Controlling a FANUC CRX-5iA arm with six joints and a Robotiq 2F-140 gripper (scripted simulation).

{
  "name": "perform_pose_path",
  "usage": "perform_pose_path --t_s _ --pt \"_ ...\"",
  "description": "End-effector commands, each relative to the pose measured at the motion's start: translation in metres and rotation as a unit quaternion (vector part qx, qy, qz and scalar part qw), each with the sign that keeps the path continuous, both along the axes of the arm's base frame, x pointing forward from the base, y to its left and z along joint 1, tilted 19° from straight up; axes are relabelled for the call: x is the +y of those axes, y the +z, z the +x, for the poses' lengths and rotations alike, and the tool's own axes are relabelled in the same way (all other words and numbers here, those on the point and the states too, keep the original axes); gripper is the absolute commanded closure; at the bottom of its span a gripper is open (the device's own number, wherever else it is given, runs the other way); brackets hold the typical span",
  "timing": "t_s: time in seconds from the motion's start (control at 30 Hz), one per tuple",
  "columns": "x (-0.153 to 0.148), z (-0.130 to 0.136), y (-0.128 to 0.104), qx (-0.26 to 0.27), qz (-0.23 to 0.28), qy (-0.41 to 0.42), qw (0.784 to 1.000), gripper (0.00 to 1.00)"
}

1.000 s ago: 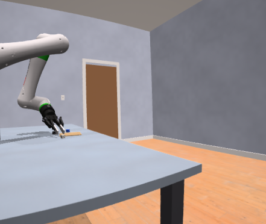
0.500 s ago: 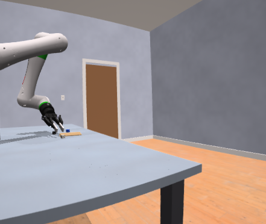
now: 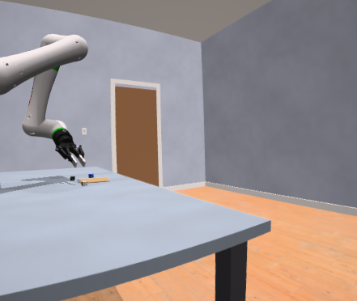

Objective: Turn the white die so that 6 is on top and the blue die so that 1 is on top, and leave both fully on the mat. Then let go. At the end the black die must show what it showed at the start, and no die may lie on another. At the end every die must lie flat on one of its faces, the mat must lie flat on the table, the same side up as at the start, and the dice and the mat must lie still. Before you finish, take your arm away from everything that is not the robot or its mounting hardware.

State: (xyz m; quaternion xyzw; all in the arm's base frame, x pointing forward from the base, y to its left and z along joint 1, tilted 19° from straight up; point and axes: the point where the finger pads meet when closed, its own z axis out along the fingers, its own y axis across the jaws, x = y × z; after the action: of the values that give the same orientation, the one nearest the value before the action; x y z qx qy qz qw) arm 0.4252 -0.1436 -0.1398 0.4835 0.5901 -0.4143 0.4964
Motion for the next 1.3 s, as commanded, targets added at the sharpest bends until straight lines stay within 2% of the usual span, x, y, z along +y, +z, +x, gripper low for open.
perform_pose_path --t_s 0.0,0.27,0.4,0.57,0.73,0.83,0.87,0.9,1.0,1.03,1.27 --pt "0.002 0.0 0.006 0.0 0.0 0.0 1.0 0.79" --pt "-0.003 -0.004 0.007 0.013 0.013 -0.016 1.0 0.79" --pt "-0.023 -0.019 0.009 0.061 0.075 -0.073 0.993 0.79" --pt "-0.032 -0.027 0.009 0.088 0.121 -0.101 0.983 0.79" --pt "-0.04 -0.035 0.01 0.122 0.201 -0.128 0.963 0.79" --pt "-0.04 -0.035 0.01 0.122 0.202 -0.128 0.963 0.79" --pt "-0.042 -0.037 0.011 0.134 0.246 -0.134 0.951 0.79" --pt "-0.042 -0.038 0.012 0.138 0.266 -0.134 0.945 0.79" --pt "-0.043 -0.037 0.013 0.142 0.291 -0.133 0.937 0.79" --pt "-0.043 -0.036 0.015 0.145 0.318 -0.129 0.928 0.79" --pt "-0.043 -0.024 0.028 0.142 0.408 -0.098 0.896 0.79"
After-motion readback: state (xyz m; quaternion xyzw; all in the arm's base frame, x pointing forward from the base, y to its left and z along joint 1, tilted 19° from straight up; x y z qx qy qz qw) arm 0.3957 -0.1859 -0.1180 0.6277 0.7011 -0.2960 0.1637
